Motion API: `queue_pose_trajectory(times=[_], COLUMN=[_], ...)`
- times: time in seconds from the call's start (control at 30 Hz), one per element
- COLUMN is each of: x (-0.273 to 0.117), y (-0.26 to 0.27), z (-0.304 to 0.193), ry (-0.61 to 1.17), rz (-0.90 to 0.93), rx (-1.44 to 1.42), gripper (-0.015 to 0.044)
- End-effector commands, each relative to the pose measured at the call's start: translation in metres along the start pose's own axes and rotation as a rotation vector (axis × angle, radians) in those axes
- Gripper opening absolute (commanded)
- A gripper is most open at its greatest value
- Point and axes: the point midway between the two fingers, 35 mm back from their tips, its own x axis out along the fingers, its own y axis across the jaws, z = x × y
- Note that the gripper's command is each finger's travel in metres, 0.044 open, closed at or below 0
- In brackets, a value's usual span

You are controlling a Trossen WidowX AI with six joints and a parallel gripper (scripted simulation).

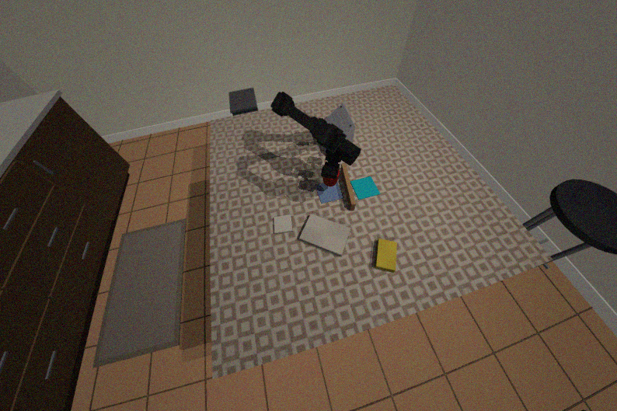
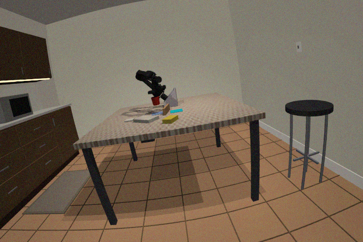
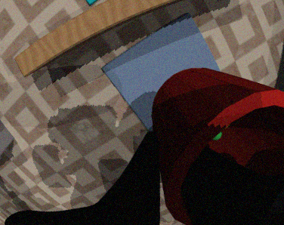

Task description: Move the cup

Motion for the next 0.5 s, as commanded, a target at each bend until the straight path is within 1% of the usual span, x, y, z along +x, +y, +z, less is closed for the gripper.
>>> queue_pose_trajectory(times=[0.0, 0.47], x=[-0.0036, -0.0014], y=[-0.0001, 0.0003], z=[-0.0002, -0.0002], ry=[-0.008, -0.001], rz=[0.0, -0.001], rx=[0.011, 0.001], gripper=[0.0, 0.0])
